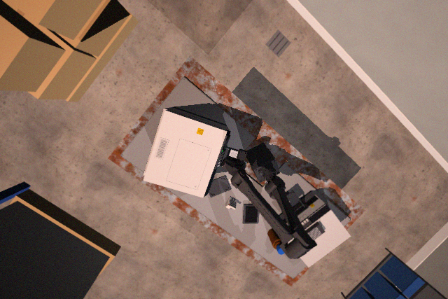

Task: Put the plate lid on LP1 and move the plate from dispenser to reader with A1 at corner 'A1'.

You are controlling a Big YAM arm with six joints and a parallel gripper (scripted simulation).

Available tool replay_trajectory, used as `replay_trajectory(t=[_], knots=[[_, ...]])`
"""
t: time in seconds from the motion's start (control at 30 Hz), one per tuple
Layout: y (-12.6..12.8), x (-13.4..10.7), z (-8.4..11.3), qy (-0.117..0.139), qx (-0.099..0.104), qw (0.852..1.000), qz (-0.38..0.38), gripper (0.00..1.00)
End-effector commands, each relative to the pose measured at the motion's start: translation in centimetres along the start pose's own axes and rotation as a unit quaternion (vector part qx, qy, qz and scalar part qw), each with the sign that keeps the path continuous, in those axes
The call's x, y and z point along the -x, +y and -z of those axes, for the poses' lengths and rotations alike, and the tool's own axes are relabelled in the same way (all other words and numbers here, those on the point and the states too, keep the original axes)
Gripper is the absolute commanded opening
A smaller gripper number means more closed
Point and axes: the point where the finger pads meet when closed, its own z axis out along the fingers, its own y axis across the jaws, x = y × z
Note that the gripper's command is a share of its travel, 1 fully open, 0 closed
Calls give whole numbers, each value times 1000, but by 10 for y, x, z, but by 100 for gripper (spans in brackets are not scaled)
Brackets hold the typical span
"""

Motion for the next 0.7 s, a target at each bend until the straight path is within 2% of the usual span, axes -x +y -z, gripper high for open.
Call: replay_trajectory(t=[0.0, 0.67], knots=[[15, -3, 8, -4, 14, 1000, 11, 86], [21, -3, 11, -6, 23, 1000, 13, 86]])
